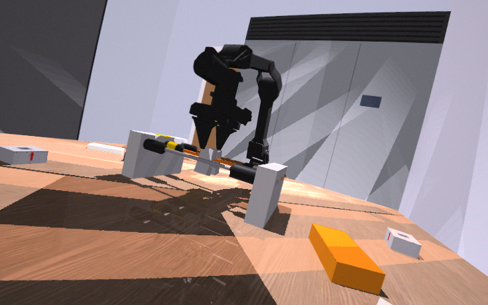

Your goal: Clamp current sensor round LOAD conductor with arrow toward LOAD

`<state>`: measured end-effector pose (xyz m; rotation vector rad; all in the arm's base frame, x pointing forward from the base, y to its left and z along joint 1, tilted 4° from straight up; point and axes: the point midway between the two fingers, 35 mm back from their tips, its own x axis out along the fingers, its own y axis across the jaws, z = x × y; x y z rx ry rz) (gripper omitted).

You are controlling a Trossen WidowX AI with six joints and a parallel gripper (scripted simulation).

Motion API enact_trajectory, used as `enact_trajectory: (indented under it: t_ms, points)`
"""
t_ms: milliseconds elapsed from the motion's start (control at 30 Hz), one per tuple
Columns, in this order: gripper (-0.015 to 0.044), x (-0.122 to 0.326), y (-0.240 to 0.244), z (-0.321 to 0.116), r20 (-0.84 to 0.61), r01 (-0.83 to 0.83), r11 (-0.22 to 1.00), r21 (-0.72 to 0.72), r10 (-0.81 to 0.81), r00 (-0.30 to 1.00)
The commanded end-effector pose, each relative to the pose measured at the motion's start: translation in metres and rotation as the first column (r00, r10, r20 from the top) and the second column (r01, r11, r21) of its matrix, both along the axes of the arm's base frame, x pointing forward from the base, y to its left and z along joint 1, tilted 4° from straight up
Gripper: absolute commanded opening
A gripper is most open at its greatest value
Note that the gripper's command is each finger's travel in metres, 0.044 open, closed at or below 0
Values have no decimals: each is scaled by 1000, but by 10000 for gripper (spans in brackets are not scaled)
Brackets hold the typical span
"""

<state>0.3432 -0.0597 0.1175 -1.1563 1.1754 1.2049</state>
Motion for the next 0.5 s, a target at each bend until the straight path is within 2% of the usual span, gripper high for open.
enact_trajectory:
  t_ms: [0, 467]
  points:
    - [440, -2, 3, -26, -8, 0, 1000, 6, 0, 1000]
    - [440, -1, 4, -42, -7, 0, 1000, 6, 0, 1000]
